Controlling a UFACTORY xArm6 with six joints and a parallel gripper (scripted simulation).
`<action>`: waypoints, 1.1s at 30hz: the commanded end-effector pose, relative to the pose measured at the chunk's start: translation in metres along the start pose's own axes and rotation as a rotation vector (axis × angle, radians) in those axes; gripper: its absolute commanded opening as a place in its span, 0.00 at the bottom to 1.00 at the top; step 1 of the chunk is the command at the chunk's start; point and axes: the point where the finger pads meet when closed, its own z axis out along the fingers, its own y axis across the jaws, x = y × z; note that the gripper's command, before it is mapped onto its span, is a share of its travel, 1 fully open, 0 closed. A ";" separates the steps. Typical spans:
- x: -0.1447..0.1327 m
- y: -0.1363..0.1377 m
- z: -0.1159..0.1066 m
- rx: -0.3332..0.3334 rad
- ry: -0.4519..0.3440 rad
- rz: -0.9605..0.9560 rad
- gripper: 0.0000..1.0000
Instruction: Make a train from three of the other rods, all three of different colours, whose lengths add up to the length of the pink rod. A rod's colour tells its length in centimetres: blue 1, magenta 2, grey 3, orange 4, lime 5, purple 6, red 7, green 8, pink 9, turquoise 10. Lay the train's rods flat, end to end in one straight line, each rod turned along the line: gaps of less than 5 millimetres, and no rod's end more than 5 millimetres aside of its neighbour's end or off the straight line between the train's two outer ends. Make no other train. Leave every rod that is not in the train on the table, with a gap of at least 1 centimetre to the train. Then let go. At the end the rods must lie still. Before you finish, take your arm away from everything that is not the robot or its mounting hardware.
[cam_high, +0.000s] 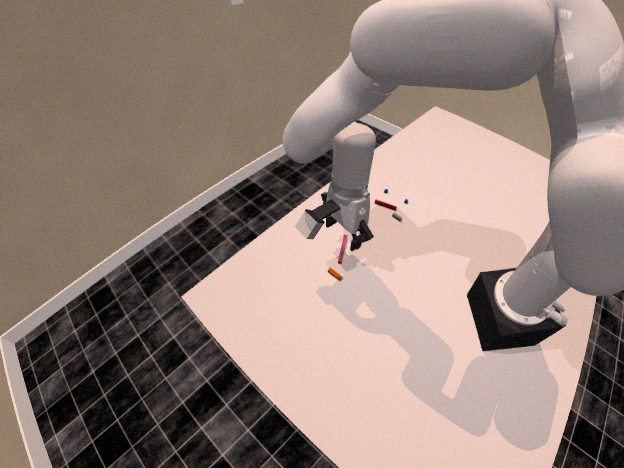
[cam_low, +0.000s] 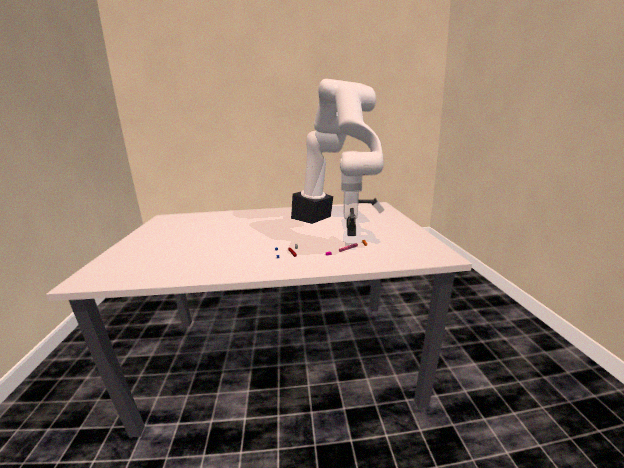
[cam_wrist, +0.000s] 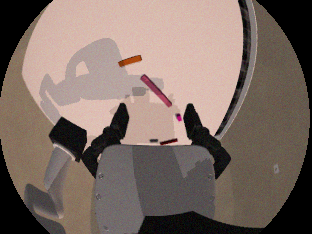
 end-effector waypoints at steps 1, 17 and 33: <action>-0.003 0.004 -0.001 -0.004 -0.007 0.133 1.00; -0.021 0.018 -0.003 -0.006 -0.006 0.717 1.00; -0.038 0.031 -0.005 -0.007 -0.005 1.266 1.00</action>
